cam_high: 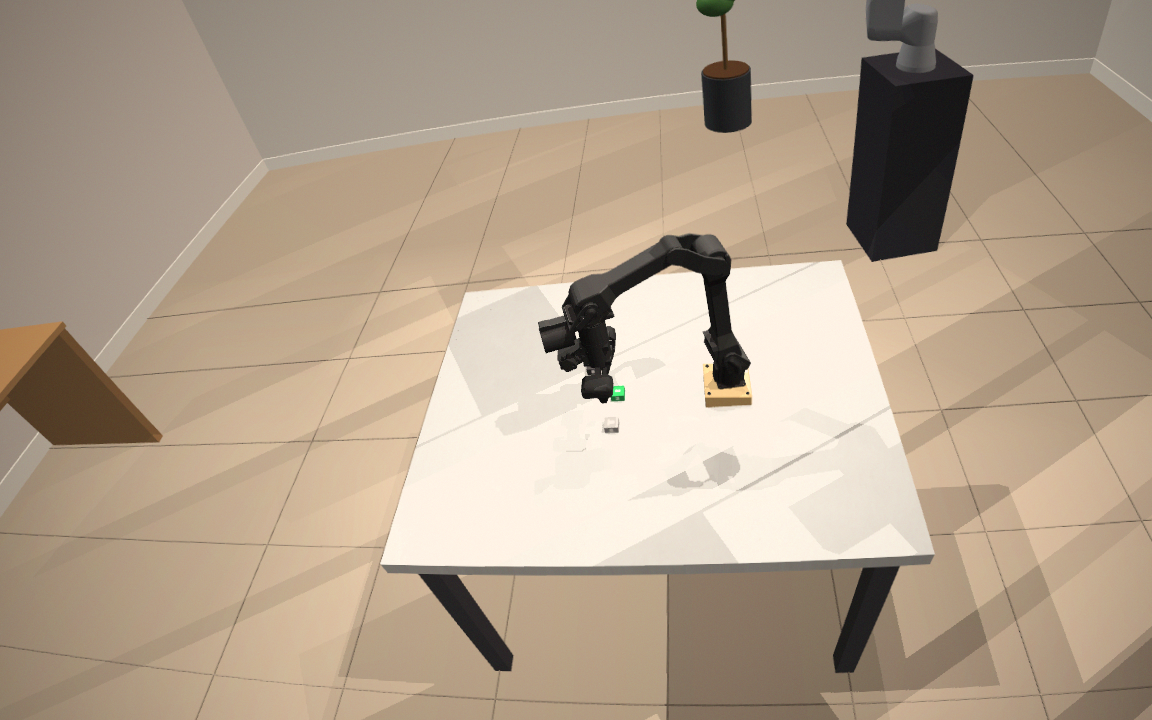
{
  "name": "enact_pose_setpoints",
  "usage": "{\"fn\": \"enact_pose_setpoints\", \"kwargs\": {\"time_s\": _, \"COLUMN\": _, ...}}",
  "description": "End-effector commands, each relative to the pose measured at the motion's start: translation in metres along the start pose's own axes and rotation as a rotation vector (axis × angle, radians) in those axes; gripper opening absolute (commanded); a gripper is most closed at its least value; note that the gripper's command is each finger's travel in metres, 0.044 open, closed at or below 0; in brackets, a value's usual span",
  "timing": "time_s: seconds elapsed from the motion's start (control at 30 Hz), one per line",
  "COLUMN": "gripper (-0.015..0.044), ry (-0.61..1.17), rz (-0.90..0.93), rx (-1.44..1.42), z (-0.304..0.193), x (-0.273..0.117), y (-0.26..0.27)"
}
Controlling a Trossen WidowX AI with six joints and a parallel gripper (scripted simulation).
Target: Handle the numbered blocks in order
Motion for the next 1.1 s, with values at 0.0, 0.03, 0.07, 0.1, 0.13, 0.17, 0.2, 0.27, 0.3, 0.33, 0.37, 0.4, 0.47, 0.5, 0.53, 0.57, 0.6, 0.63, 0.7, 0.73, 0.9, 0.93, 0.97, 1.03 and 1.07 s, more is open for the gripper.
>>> {"fn": "enact_pose_setpoints", "kwargs": {"time_s": 0.0, "gripper": 0.04, "ry": 0.002, "rz": 0.003, "rx": 0.006, "z": 0.001, "x": 0.0, "y": 0.003}}
{"fn": "enact_pose_setpoints", "kwargs": {"time_s": 0.03, "gripper": 0.04, "ry": 0.002, "rz": 0.003, "rx": 0.006, "z": 0.001, "x": 0.0, "y": 0.003}}
{"fn": "enact_pose_setpoints", "kwargs": {"time_s": 0.07, "gripper": 0.04, "ry": 0.002, "rz": 0.003, "rx": 0.006, "z": 0.001, "x": 0.0, "y": 0.003}}
{"fn": "enact_pose_setpoints", "kwargs": {"time_s": 0.1, "gripper": 0.04, "ry": 0.002, "rz": 0.003, "rx": 0.006, "z": 0.001, "x": 0.0, "y": 0.003}}
{"fn": "enact_pose_setpoints", "kwargs": {"time_s": 0.13, "gripper": 0.04, "ry": 0.002, "rz": 0.003, "rx": 0.006, "z": 0.001, "x": 0.0, "y": 0.003}}
{"fn": "enact_pose_setpoints", "kwargs": {"time_s": 0.17, "gripper": 0.04, "ry": 0.002, "rz": 0.003, "rx": 0.006, "z": 0.001, "x": 0.0, "y": 0.003}}
{"fn": "enact_pose_setpoints", "kwargs": {"time_s": 0.2, "gripper": 0.04, "ry": 0.002, "rz": 0.003, "rx": 0.006, "z": 0.001, "x": 0.0, "y": 0.003}}
{"fn": "enact_pose_setpoints", "kwargs": {"time_s": 0.27, "gripper": 0.04, "ry": 0.002, "rz": 0.003, "rx": 0.006, "z": 0.001, "x": 0.0, "y": 0.003}}
{"fn": "enact_pose_setpoints", "kwargs": {"time_s": 0.3, "gripper": 0.04, "ry": 0.002, "rz": 0.003, "rx": 0.006, "z": 0.001, "x": 0.0, "y": 0.003}}
{"fn": "enact_pose_setpoints", "kwargs": {"time_s": 0.33, "gripper": 0.04, "ry": 0.002, "rz": 0.003, "rx": 0.006, "z": 0.001, "x": 0.0, "y": 0.003}}
{"fn": "enact_pose_setpoints", "kwargs": {"time_s": 0.37, "gripper": 0.04, "ry": 0.002, "rz": 0.003, "rx": 0.006, "z": 0.001, "x": 0.0, "y": 0.003}}
{"fn": "enact_pose_setpoints", "kwargs": {"time_s": 0.4, "gripper": 0.04, "ry": 0.002, "rz": 0.003, "rx": 0.006, "z": 0.001, "x": 0.0, "y": 0.001}}
{"fn": "enact_pose_setpoints", "kwargs": {"time_s": 0.47, "gripper": 0.04, "ry": 0.001, "rz": 0.001, "rx": 0.006, "z": 0.002, "x": 0.0, "y": -0.018}}
{"fn": "enact_pose_setpoints", "kwargs": {"time_s": 0.5, "gripper": 0.04, "ry": 0.001, "rz": 0.0, "rx": 0.006, "z": 0.002, "x": 0.0, "y": -0.032}}
{"fn": "enact_pose_setpoints", "kwargs": {"time_s": 0.53, "gripper": 0.04, "ry": 0.001, "rz": -0.001, "rx": 0.006, "z": 0.001, "x": 0.0, "y": -0.047}}
{"fn": "enact_pose_setpoints", "kwargs": {"time_s": 0.57, "gripper": 0.04, "ry": 0.001, "rz": -0.003, "rx": 0.006, "z": 0.0, "x": 0.0, "y": -0.061}}
{"fn": "enact_pose_setpoints", "kwargs": {"time_s": 0.6, "gripper": 0.04, "ry": 0.002, "rz": -0.003, "rx": 0.006, "z": -0.002, "x": 0.0, "y": -0.072}}
{"fn": "enact_pose_setpoints", "kwargs": {"time_s": 0.63, "gripper": 0.04, "ry": 0.002, "rz": -0.004, "rx": 0.006, "z": -0.003, "x": 0.0, "y": -0.078}}
{"fn": "enact_pose_setpoints", "kwargs": {"time_s": 0.7, "gripper": 0.04, "ry": 0.002, "rz": -0.004, "rx": 0.006, "z": -0.004, "x": 0.0, "y": -0.08}}
{"fn": "enact_pose_setpoints", "kwargs": {"time_s": 0.73, "gripper": 0.04, "ry": 0.002, "rz": -0.004, "rx": 0.006, "z": -0.004, "x": 0.0, "y": -0.08}}
{"fn": "enact_pose_setpoints", "kwargs": {"time_s": 0.9, "gripper": 0.04, "ry": 0.002, "rz": -0.004, "rx": 0.006, "z": -0.001, "x": 0.041, "y": -0.08}}
{"fn": "enact_pose_setpoints", "kwargs": {"time_s": 0.93, "gripper": 0.04, "ry": 0.002, "rz": -0.004, "rx": 0.006, "z": -0.001, "x": 0.057, "y": -0.08}}
{"fn": "enact_pose_setpoints", "kwargs": {"time_s": 0.97, "gripper": 0.04, "ry": 0.002, "rz": -0.004, "rx": 0.006, "z": -0.002, "x": 0.071, "y": -0.08}}
{"fn": "enact_pose_setpoints", "kwargs": {"time_s": 1.03, "gripper": 0.04, "ry": 0.002, "rz": -0.004, "rx": 0.006, "z": -0.004, "x": 0.081, "y": -0.081}}
{"fn": "enact_pose_setpoints", "kwargs": {"time_s": 1.07, "gripper": 0.04, "ry": 0.002, "rz": -0.004, "rx": 0.006, "z": -0.004, "x": 0.081, "y": -0.081}}
Point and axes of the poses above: the point midway between the two fingers, 35 mm back from their tips, its own x axis out along the fingers, its own y axis across the jaws, z = x × y, the point moved 1 cm from there along -x, back along the fingers, and after that the axes turned 2 degrees about x, right-handed, at the moved point
